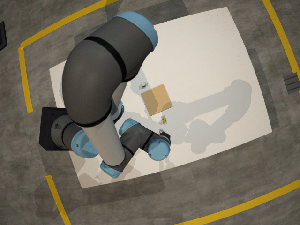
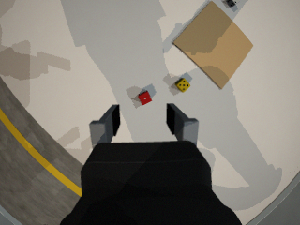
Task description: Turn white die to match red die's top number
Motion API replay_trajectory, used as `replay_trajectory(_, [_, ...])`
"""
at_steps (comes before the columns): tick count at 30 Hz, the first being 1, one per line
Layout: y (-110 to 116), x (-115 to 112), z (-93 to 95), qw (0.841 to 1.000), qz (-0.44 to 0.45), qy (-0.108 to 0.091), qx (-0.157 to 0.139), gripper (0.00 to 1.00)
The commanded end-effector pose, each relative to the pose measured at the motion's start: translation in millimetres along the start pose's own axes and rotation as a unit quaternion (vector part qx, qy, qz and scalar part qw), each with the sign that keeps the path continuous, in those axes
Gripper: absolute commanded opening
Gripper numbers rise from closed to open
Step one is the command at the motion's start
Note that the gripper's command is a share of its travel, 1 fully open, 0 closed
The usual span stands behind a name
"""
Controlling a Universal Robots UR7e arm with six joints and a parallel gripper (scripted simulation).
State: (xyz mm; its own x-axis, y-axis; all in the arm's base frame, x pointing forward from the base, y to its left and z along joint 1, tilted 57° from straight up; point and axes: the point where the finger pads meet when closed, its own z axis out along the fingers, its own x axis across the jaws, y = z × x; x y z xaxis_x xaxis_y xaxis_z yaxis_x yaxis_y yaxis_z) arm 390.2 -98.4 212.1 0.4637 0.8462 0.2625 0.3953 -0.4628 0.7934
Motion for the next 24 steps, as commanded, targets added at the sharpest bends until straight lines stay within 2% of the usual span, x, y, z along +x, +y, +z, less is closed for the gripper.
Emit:
replay_trajectory(1, [0.2,0.2,3.1,1.0,0.0,-0.001,0.0,1.0])
replay_trajectory(24, [0.1,0.0,28.1,1.0,0.0,-0.001,0.0,1.0])
